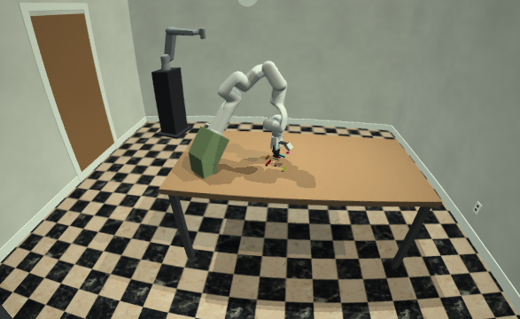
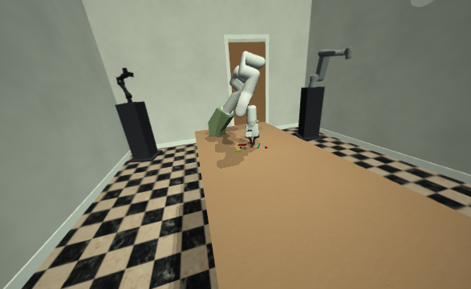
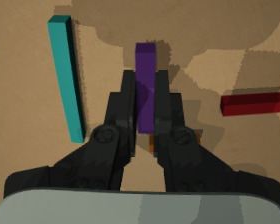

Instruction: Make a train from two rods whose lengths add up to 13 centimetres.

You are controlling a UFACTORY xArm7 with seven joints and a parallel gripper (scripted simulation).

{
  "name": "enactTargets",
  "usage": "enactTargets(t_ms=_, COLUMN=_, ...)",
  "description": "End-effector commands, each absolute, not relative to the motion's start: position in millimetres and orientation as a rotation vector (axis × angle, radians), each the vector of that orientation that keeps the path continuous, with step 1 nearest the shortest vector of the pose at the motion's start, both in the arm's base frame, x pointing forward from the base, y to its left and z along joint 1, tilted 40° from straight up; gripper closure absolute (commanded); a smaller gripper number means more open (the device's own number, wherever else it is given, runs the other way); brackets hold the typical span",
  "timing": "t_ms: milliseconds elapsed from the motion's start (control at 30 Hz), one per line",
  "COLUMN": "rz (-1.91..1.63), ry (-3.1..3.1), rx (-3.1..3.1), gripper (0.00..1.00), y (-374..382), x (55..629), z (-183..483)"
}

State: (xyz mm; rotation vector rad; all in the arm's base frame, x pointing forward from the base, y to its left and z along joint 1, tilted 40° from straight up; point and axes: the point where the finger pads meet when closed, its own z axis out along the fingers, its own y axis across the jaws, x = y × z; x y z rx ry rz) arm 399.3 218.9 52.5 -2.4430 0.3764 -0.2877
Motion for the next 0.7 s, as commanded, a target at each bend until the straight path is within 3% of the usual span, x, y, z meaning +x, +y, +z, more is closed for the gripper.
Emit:
enactTargets(t_ms=0, rz=-0.290, ry=0.378, rx=-2.443, gripper=0.96, y=219.1, x=400.5, z=51.8)
enactTargets(t_ms=667, rz=-0.290, ry=0.378, rx=-2.443, gripper=0.96, y=224.9, x=403.6, z=43.8)
